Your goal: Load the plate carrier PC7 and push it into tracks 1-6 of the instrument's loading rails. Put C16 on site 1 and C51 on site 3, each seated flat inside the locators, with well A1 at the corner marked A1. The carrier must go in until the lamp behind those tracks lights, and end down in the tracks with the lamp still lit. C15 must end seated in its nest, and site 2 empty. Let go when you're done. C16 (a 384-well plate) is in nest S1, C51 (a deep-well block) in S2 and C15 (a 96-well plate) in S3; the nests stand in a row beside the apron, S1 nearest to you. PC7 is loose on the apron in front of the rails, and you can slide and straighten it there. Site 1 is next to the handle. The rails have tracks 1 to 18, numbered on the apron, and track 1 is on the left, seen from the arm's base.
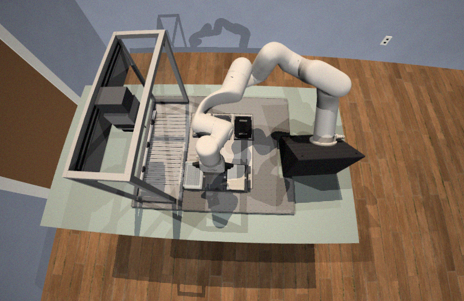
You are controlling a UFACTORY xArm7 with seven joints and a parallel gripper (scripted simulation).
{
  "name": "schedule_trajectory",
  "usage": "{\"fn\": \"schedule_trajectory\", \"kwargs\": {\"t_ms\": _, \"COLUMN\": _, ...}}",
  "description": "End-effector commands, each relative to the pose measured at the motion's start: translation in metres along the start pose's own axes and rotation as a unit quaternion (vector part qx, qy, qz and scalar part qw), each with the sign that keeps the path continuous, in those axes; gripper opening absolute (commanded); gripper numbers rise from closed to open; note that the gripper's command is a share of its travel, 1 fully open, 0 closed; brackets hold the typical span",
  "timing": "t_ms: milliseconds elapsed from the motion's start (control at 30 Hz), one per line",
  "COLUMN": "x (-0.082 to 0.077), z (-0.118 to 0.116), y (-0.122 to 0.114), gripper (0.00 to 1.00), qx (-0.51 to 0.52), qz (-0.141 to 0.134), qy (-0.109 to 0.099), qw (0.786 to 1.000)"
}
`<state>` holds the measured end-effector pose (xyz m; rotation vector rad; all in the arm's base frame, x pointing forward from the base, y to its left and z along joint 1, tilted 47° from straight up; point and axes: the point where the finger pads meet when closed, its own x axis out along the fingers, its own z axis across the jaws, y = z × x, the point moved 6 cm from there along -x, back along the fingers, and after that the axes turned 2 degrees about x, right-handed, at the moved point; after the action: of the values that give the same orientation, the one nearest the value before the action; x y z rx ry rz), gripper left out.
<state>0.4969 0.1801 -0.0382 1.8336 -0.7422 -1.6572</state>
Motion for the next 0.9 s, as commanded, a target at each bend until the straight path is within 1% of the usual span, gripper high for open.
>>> {"fn": "schedule_trajectory", "kwargs": {"t_ms": 0, "x": -0.002, "z": -0.001, "y": -0.022, "gripper": 1.00, "qx": 0.000, "qz": -0.001, "qy": 0.000, "qw": 1.000}}
{"fn": "schedule_trajectory", "kwargs": {"t_ms": 33, "x": -0.002, "z": -0.001, "y": -0.022, "gripper": 1.00, "qx": 0.000, "qz": -0.001, "qy": 0.000, "qw": 1.000}}
{"fn": "schedule_trajectory", "kwargs": {"t_ms": 533, "x": -0.002, "z": 0.001, "y": -0.097, "gripper": 1.00, "qx": 0.000, "qz": -0.001, "qy": 0.000, "qw": 1.000}}
{"fn": "schedule_trajectory", "kwargs": {"t_ms": 600, "x": -0.002, "z": 0.001, "y": -0.097, "gripper": 1.00, "qx": 0.000, "qz": -0.001, "qy": 0.000, "qw": 1.000}}
{"fn": "schedule_trajectory", "kwargs": {"t_ms": 667, "x": -0.002, "z": 0.002, "y": -0.107, "gripper": 1.00, "qx": 0.000, "qz": -0.001, "qy": 0.000, "qw": 1.000}}
{"fn": "schedule_trajectory", "kwargs": {"t_ms": 700, "x": -0.002, "z": 0.002, "y": -0.108, "gripper": 1.00, "qx": 0.000, "qz": -0.001, "qy": 0.000, "qw": 1.000}}
{"fn": "schedule_trajectory", "kwargs": {"t_ms": 867, "x": -0.002, "z": 0.002, "y": -0.108, "gripper": 1.00, "qx": 0.000, "qz": -0.001, "qy": 0.000, "qw": 1.000}}
